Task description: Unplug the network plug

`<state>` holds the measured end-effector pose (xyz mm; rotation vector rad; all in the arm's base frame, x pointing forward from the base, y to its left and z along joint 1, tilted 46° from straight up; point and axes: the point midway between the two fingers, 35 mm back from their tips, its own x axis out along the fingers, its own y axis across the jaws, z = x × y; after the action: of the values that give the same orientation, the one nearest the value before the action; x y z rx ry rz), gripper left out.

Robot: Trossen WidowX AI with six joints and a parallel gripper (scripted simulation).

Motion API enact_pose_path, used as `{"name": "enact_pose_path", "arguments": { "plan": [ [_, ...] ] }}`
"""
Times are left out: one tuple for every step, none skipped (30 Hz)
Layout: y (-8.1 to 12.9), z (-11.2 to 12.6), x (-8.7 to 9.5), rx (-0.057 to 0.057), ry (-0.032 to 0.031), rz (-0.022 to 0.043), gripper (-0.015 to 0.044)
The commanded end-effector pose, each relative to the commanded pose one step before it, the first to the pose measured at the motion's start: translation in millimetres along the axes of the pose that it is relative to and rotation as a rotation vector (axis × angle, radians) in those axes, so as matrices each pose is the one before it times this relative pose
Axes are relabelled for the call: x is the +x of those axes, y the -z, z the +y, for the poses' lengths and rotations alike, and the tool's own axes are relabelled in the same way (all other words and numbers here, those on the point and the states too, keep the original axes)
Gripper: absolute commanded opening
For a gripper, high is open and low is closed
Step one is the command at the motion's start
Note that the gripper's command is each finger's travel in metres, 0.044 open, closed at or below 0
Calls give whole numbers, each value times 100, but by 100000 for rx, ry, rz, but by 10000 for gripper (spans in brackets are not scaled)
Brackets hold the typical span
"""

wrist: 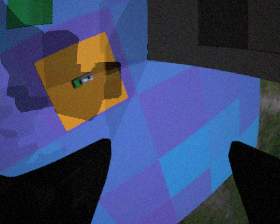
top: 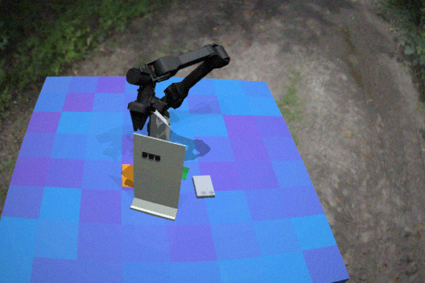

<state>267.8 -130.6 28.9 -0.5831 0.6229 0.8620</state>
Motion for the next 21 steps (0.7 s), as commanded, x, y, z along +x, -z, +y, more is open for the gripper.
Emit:
{"name": "enact_pose_path", "arguments": {
  "plan": [
    [-115,-98,-130,-936,440,-140,419],
    [0,0,0,0,0,0,440],
    [0,0,0,0,0,0,440],
    [0,0,0,0,0,0,440],
    [0,0,0,0,0,0,440],
    [0,0,0,0,0,0,440],
    [0,0,0,0,0,0,440],
    [0,0,0,0,0,0,440],
    [0,0,0,0,0,0,440],
    [0,0,0,0,0,0,440],
    [0,0,0,0,0,0,440],
    [0,0,0,0,0,0,440],
    [0,0,0,0,0,0,440],
    [0,0,0,0,0,0,440],
    [0,0,0,0,0,0,440],
    [0,0,0,0,0,0,440],
    [0,0,0,0,0,0,440],
    [0,0,0,0,0,0,440],
    [0,0,0,0,0,0,440],
    [0,0,0,0,0,0,440],
    [0,0,0,0,0,0,440]
  ]
}}
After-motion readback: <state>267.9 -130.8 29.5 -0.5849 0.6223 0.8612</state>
